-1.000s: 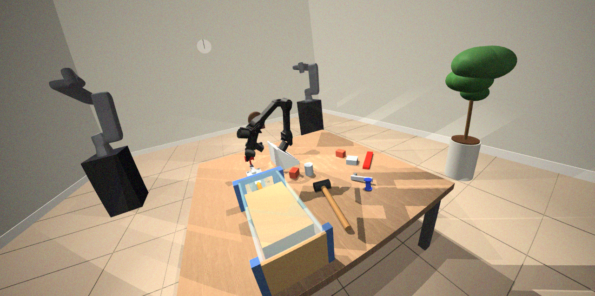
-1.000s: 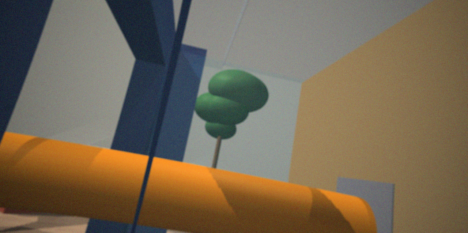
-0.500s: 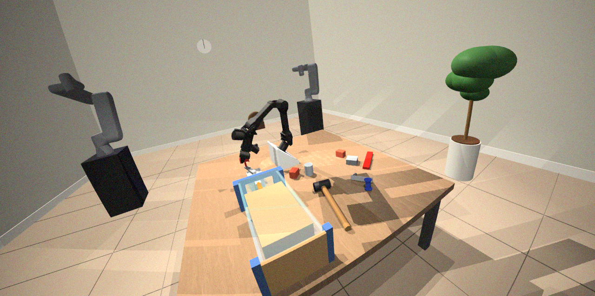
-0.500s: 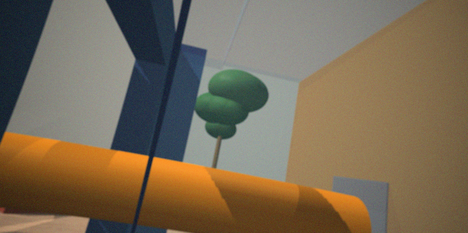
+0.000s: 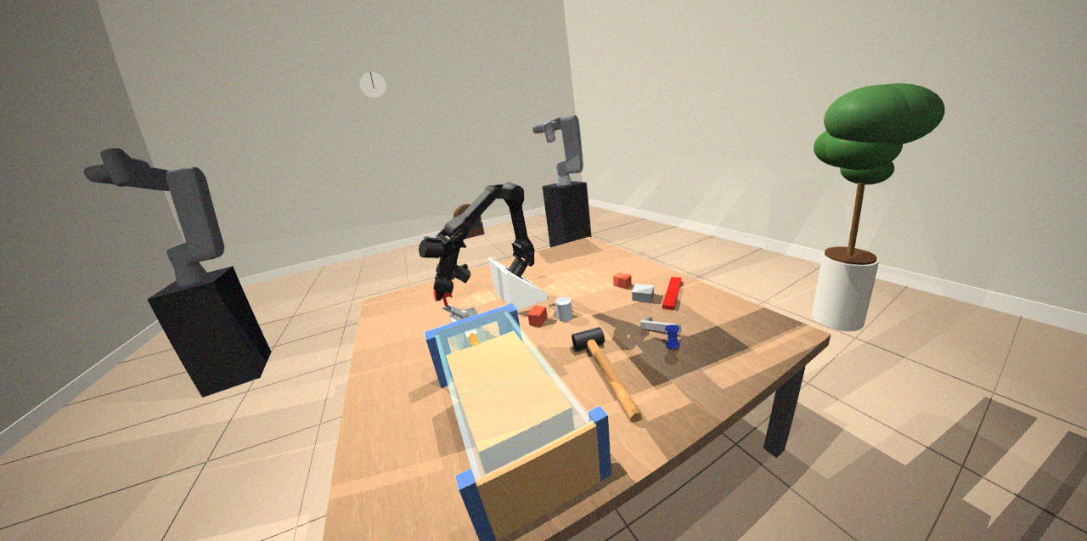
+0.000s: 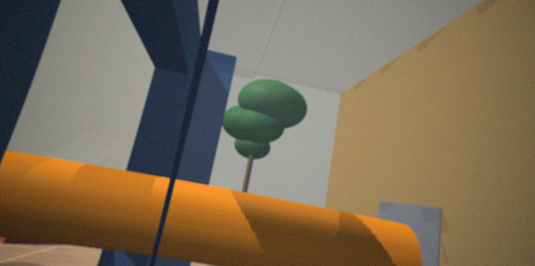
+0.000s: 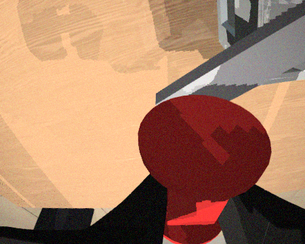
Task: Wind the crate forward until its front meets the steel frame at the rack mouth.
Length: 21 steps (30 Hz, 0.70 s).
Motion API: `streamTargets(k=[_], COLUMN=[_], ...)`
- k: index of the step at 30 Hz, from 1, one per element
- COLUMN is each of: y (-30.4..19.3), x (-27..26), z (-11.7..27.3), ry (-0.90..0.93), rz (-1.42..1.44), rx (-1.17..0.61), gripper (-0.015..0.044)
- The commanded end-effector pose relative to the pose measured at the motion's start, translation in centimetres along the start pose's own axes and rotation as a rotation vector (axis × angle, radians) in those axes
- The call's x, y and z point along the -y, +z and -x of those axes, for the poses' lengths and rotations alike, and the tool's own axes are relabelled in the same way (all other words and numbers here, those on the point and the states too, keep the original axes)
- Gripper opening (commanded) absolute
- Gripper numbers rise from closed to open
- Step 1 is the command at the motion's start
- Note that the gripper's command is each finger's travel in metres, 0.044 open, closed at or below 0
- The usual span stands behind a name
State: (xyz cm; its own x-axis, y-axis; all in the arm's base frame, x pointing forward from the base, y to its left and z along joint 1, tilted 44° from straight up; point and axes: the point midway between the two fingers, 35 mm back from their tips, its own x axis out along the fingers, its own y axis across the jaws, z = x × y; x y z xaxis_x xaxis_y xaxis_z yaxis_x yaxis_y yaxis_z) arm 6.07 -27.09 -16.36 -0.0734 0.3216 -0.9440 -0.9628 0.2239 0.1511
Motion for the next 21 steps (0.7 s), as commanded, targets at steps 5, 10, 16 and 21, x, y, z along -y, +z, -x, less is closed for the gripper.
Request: streamTargets(k=[5, 10, 16, 21], y=[-0.9, -1.2, -1.6, -1.9], x=[1.4, 1.8, 2.3, 2.8], z=[-0.7, -0.8, -1.0, -1.1], ry=[-0.018, -0.019, -0.019, -0.020], rz=[0.001, 0.001, 0.001, 0.001], rx=[-0.007, -0.007, -0.007, -0.007], gripper=[0.0000, 0.0000, 0.0000, 0.0000])
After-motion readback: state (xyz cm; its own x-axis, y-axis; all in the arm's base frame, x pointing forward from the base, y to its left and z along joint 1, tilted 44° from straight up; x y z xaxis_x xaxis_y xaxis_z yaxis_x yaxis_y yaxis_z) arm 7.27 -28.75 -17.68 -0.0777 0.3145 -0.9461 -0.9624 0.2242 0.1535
